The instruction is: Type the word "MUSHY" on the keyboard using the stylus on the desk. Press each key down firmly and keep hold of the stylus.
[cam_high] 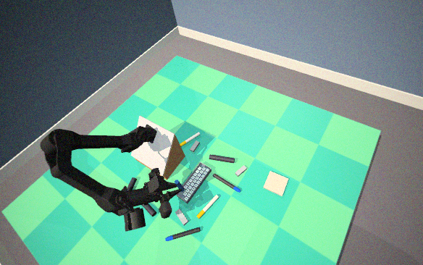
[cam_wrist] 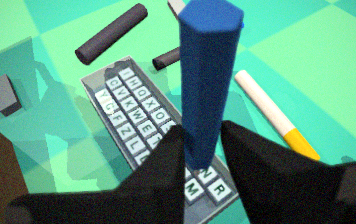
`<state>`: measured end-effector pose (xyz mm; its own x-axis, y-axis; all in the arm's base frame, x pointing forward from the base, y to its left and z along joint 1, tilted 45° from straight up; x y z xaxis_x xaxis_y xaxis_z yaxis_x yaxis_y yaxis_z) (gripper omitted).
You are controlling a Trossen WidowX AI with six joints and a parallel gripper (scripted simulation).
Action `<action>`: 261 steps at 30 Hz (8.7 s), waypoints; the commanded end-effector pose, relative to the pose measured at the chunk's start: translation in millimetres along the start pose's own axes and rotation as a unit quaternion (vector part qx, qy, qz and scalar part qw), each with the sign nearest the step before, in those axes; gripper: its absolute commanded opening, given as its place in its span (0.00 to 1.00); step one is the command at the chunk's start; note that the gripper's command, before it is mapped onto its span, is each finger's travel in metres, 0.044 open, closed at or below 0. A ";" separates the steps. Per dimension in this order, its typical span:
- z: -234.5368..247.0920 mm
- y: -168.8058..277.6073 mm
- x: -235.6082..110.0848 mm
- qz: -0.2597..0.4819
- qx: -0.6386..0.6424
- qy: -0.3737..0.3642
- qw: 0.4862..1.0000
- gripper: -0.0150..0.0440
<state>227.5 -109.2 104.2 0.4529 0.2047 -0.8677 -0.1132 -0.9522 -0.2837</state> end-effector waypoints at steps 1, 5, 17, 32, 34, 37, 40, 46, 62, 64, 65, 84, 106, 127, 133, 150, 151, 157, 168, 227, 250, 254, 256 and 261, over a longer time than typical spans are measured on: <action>6.7 -2.6 2.4 -0.001 0.001 -0.002 1.000 0.25; 19.4 -7.5 6.8 -0.001 0.003 -0.004 1.000 0.25; 29.2 4.2 18.4 -0.001 0.004 -0.005 1.000 0.25; 28.7 11.4 22.7 -0.001 0.004 -0.005 1.000 0.39; 28.7 12.5 23.4 -0.001 0.004 -0.005 1.000 0.39; 28.8 14.4 24.5 -0.001 0.004 -0.006 1.000 0.39; 29.0 16.5 25.8 -0.001 0.004 -0.006 1.000 0.39; 29.1 18.9 27.1 -0.001 0.004 -0.006 1.000 0.39; 29.4 23.2 29.6 -0.001 0.004 -0.006 1.000 0.39; 29.4 23.0 29.6 -0.001 0.004 -0.006 1.000 0.39; 29.4 23.0 29.6 -0.001 0.004 -0.006 1.000 0.39; 26.1 -7.1 11.5 -0.003 0.001 -0.002 1.000 0.40; 12.0 -33.0 47.7 -0.003 0.005 -0.004 1.000 0.25; 13.3 -12.5 59.7 -0.002 0.004 -0.005 1.000 0.39; 13.5 -8.1 62.3 -0.002 0.004 -0.005 1.000 0.39; 14.0 -0.5 66.8 -0.002 0.004 -0.005 1.000 0.39; 14.0 -0.1 67.0 -0.002 0.004 -0.005 1.000 0.39; 14.1 1.9 68.2 -0.002 0.004 -0.005 1.000 0.39; 13.8 -0.4 66.8 -0.002 0.004 -0.005 1.000 0.39; 14.8 -55.8 114.3 -0.013 -0.126 -0.227 0.966 0.25; 14.7 -45.1 120.2 -0.013 -0.126 -0.227 0.966 0.39; 14.8 -42.8 121.5 -0.013 -0.126 -0.227 0.966 0.39; 14.8 -41.9 122.0 -0.013 -0.126 -0.227 0.966 0.39; 14.9 -40.7 122.8 -0.013 -0.126 -0.227 0.966 0.39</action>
<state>274.2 -40.5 3.7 0.0114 0.2560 -0.9666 0.1338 -0.9584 -0.2523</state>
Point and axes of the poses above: the point midway between the two fingers, 35 mm back from their tips, its own x axis out along the fingers, its own z axis across the jaws, y = z × x, the point moved 4 cm from there along -x, back along the fingers, and after that the axes turned 2 degrees about -x, right-handed, at the moved point
